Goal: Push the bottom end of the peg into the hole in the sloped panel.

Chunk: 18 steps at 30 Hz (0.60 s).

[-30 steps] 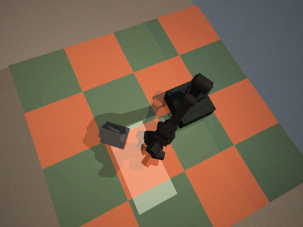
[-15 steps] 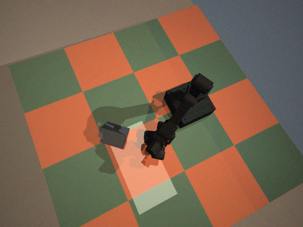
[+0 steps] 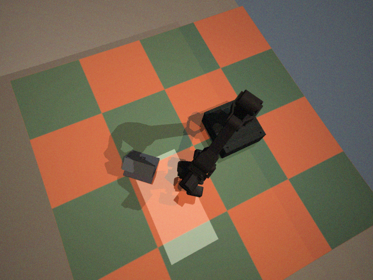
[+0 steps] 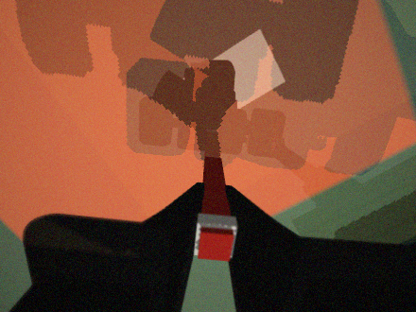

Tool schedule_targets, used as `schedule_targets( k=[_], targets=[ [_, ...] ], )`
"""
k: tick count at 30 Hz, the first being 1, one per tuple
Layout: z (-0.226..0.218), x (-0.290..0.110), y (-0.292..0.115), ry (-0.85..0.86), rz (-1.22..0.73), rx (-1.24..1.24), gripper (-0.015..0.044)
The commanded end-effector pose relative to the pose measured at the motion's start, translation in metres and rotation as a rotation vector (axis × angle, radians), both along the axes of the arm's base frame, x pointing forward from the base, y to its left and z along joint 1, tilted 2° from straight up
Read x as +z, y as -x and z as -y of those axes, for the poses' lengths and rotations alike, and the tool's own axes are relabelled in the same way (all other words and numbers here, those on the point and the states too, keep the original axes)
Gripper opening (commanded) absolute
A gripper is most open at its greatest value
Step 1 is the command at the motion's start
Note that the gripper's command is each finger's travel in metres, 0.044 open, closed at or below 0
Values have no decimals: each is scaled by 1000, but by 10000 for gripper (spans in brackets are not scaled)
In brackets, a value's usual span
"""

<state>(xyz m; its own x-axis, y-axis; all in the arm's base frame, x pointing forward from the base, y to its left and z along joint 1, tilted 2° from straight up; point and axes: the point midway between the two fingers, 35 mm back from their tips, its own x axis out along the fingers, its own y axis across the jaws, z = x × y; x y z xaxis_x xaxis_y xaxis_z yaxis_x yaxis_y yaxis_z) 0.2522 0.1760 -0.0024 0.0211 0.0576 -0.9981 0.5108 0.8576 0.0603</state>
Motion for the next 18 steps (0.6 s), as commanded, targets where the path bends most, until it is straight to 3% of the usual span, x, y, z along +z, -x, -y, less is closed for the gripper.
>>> schedule_targets(
  k=[1,12,18],
  targets=[
    [-1,15,-2,-1,4,-1,0],
    [1,71,-1,3,2,-5,0],
    [1,76,-1,2,1,-9,0]
  ],
)
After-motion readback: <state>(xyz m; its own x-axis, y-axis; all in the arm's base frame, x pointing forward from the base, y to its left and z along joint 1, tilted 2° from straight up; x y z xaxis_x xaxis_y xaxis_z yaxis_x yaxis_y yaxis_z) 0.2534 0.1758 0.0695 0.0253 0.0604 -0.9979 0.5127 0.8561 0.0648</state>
